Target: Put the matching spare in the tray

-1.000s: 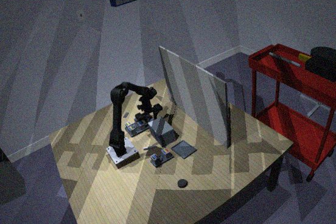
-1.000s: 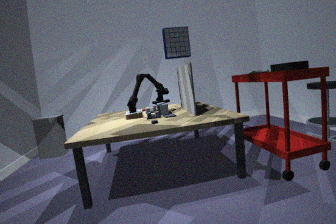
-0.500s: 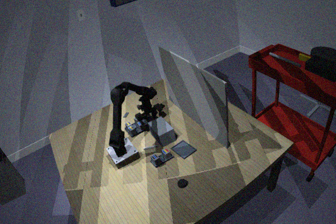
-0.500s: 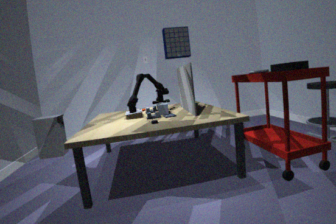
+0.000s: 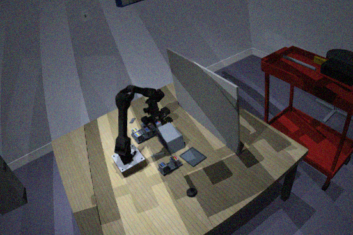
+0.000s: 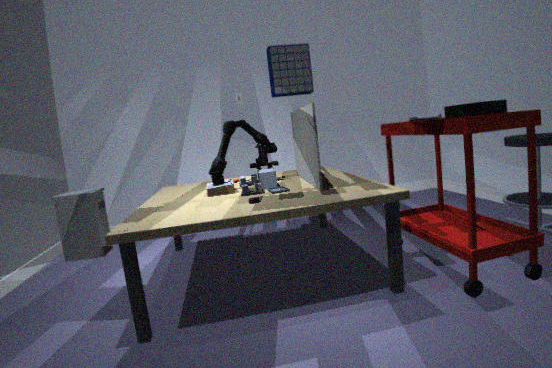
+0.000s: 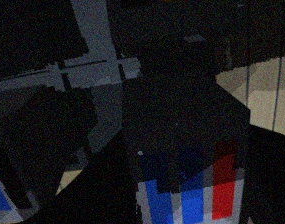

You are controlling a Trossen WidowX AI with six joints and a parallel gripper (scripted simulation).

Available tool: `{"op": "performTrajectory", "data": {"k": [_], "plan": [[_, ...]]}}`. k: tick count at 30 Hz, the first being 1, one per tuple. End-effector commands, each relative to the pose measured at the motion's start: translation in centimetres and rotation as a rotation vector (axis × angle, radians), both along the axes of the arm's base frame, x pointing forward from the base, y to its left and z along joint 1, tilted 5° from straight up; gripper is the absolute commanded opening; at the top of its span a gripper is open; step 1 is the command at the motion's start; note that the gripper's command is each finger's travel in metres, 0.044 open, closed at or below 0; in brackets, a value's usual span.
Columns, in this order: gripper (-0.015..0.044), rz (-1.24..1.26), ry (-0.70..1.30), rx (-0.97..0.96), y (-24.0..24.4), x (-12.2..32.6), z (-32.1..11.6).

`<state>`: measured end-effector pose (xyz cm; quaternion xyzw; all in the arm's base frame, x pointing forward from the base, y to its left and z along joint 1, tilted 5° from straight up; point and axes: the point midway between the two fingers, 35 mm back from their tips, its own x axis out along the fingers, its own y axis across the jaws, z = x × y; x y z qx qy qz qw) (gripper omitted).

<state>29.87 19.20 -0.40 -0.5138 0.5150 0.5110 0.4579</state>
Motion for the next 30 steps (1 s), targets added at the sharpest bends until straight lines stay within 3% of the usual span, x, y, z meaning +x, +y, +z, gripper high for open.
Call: {"op": "performTrajectory", "data": {"k": [1,5,13,30], "plan": [[0.0000,0.001,-0.019,0.016,0.5,0.5,3.5],[0.0000,0.002,-0.019,0.017,0.5,0.4,5.9],[0.0000,0.002,-0.023,0.015,0.5,0.6,5.9],[0.0000,0.002,-0.019,0.018,1.0,1.3,13.0]]}}
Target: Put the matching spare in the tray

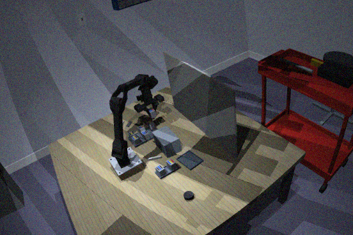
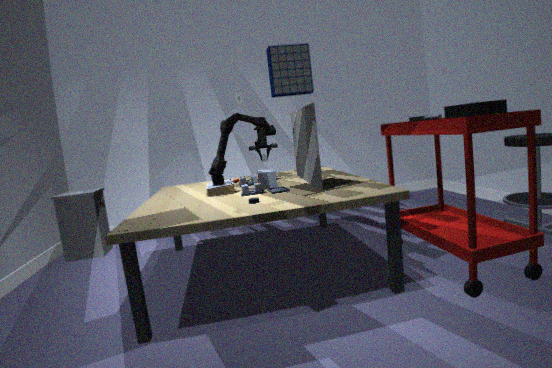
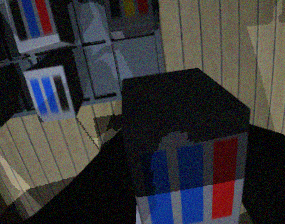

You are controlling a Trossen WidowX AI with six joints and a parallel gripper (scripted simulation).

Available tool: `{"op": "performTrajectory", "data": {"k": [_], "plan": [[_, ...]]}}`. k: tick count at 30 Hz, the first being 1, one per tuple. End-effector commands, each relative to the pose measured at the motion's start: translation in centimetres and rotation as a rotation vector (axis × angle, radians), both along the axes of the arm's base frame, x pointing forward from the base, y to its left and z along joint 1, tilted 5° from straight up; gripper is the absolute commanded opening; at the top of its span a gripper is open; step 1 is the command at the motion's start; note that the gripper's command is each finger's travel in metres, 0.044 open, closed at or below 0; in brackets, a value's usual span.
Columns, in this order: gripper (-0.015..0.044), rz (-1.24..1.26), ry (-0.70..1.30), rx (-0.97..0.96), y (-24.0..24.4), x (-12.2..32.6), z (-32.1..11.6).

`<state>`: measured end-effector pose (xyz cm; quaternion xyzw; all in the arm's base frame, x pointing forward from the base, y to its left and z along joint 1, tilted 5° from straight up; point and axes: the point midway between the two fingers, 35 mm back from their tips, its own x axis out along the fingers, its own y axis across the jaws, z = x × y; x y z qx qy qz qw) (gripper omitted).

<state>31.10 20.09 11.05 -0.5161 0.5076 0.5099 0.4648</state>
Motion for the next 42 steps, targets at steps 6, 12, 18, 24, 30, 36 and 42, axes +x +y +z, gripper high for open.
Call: {"op": "performTrajectory", "data": {"k": [6,12,18,24,30,36,42], "plan": [[0.0000,-0.001,-0.002,0.007,-0.1,0.2,1.9],[0.0000,-0.013,-0.004,0.010,-2.7,1.8,2.1],[0.0000,-0.020,-0.009,0.011,-6.3,3.4,2.3],[0.0000,-0.021,-0.016,0.009,-10.0,4.8,2.6],[0.0000,-0.078,-0.034,0.002,-13.6,5.7,2.8],[0.0000,-0.095,-0.039,-0.005,-17.1,6.2,3.0],[0.0000,-0.093,-0.038,-0.010,-20.6,6.4,3.2]]}}
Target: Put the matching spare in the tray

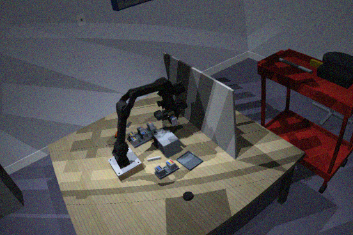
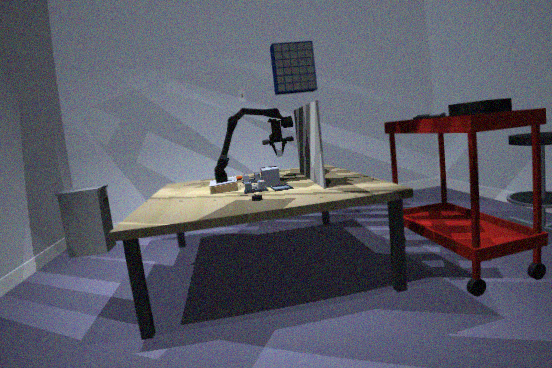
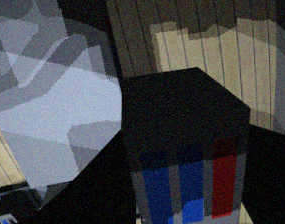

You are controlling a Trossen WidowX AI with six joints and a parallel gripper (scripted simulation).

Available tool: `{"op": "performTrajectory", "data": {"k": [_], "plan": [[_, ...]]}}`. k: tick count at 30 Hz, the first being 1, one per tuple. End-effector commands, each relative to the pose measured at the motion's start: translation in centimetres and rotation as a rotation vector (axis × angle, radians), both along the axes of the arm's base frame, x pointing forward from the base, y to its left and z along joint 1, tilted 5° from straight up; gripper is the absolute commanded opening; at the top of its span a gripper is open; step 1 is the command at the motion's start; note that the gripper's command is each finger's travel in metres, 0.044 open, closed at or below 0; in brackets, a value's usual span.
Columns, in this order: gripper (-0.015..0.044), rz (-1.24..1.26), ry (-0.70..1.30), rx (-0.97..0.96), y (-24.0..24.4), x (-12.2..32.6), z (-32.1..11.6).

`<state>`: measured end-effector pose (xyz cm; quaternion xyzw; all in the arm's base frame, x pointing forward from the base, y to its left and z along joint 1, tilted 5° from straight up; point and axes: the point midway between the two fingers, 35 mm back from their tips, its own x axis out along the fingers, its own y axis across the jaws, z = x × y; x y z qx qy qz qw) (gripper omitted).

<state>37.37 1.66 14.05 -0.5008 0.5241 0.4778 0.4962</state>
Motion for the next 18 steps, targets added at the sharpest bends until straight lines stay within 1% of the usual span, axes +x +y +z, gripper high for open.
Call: {"op": "performTrajectory", "data": {"k": [1,18], "plan": [[0.0000,0.005,-0.003,-0.008,-2.7,0.2,0.2],[0.0000,0.069,0.020,-0.016,-13.4,-1.2,0.6]]}}
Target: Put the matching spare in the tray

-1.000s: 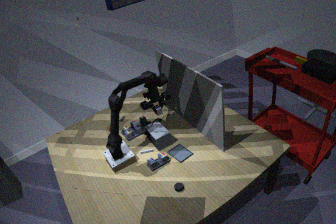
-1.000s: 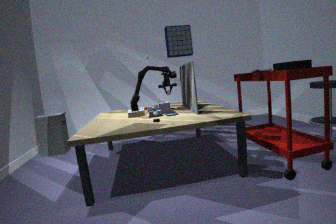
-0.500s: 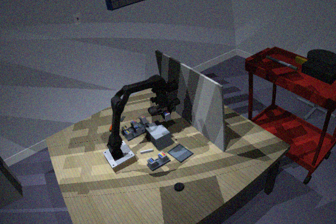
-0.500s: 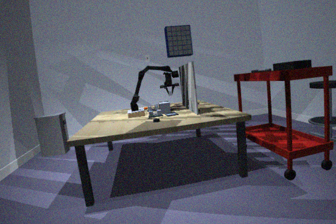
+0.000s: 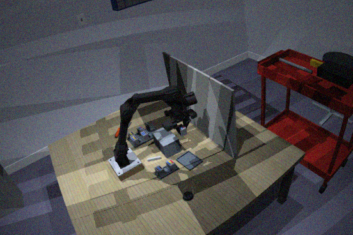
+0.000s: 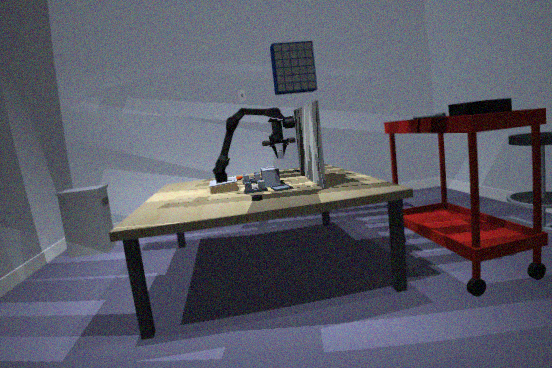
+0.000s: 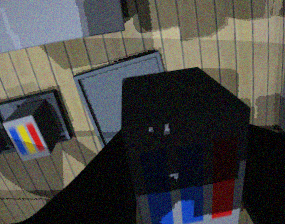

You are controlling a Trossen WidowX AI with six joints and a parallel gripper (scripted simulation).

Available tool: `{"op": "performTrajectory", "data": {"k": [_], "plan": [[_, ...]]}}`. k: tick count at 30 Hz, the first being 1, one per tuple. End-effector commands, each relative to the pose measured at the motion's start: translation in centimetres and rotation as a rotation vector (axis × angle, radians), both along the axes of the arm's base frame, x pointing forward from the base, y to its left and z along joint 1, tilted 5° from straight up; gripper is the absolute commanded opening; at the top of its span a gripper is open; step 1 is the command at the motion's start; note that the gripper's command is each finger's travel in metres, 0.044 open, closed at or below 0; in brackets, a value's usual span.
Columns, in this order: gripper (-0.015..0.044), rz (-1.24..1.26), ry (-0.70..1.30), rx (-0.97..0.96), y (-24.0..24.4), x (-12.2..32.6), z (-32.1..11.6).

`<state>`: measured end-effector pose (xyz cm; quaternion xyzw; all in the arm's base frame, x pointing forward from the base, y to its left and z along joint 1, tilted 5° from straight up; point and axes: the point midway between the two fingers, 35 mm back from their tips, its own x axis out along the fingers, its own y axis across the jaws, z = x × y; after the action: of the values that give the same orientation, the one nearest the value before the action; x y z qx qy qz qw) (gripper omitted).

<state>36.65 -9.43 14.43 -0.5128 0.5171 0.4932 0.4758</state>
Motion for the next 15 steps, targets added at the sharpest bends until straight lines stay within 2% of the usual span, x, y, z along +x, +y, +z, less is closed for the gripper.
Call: {"op": "performTrajectory", "data": {"k": [1,7,15], "plan": [[0.0000,0.019,0.003,-0.007,-2.9,-0.7,0.3],[0.0000,0.039,0.012,-0.008,-6.2,-1.8,0.4],[0.0000,0.040,0.012,-0.008,-6.3,-1.8,0.2]]}}
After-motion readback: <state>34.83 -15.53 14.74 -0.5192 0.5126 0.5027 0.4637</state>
